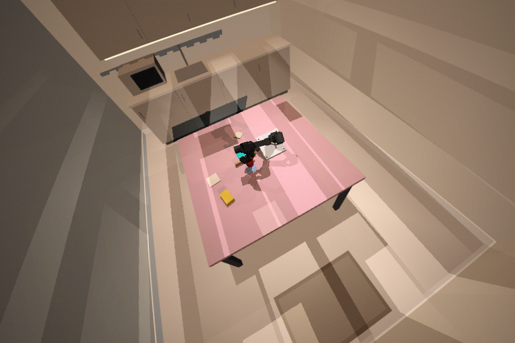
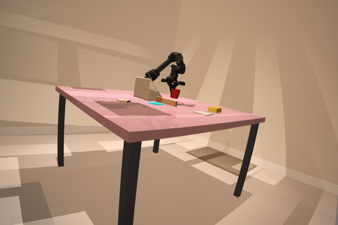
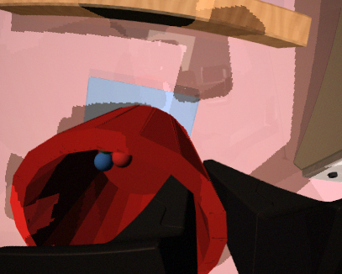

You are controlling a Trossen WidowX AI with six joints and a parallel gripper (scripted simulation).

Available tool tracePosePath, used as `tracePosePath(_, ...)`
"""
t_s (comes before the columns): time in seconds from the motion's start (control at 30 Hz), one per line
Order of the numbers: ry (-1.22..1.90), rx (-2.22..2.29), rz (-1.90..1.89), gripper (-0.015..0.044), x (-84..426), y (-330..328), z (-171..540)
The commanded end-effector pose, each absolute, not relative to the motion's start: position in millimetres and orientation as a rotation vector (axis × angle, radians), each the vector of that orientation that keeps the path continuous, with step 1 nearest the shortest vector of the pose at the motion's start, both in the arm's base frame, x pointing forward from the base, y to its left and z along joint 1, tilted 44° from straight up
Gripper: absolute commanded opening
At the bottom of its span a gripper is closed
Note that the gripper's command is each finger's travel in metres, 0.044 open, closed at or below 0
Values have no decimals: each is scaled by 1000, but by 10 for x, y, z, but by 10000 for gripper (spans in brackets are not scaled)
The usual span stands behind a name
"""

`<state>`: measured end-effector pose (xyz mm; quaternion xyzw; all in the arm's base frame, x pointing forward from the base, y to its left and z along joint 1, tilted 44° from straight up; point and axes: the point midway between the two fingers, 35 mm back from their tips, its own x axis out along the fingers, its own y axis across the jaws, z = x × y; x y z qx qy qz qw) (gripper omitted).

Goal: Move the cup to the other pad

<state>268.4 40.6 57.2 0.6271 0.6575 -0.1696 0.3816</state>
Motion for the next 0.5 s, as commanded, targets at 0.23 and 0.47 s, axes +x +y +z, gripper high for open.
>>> tracePosePath(0.23,1664,1596,-423,0,2651,262,699)
tracePosePath(0.47,1670,1603,-426,0,2652,274,681)
